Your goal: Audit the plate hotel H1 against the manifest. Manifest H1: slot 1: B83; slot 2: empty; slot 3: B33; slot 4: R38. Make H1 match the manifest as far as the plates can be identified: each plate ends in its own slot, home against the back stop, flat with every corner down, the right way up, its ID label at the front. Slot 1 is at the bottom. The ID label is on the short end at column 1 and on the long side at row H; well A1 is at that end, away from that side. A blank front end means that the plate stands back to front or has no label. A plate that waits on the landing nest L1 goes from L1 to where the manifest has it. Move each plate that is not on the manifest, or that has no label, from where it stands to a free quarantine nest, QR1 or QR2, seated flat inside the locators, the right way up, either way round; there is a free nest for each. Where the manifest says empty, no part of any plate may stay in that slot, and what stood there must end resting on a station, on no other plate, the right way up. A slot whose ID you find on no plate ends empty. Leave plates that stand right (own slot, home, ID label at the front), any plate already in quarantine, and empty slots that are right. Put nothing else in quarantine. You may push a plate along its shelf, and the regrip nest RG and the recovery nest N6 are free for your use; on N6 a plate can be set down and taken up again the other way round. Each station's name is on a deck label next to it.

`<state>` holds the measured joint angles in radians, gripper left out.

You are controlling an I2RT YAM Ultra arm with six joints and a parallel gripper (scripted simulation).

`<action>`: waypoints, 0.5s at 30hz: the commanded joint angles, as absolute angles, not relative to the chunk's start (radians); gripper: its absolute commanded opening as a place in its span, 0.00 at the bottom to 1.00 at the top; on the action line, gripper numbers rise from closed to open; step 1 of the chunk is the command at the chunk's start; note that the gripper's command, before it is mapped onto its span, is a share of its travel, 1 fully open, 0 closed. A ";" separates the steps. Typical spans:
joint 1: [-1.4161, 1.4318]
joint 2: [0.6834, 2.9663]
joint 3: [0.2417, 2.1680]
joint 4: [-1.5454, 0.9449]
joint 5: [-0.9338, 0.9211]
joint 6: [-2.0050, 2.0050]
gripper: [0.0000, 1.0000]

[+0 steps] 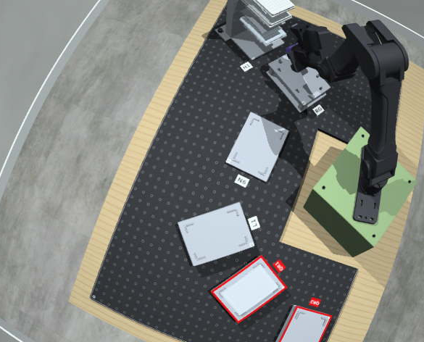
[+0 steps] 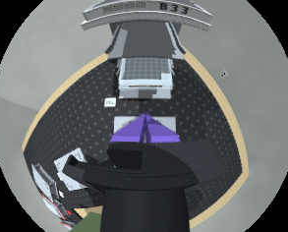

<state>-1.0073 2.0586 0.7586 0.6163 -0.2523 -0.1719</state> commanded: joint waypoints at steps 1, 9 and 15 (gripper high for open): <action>-1.024 2.025 0.721 0.644 -0.266 -0.181 0.00; -1.037 2.004 0.666 0.675 -0.276 -0.190 0.00; -1.044 1.994 0.638 0.690 -0.282 -0.195 0.00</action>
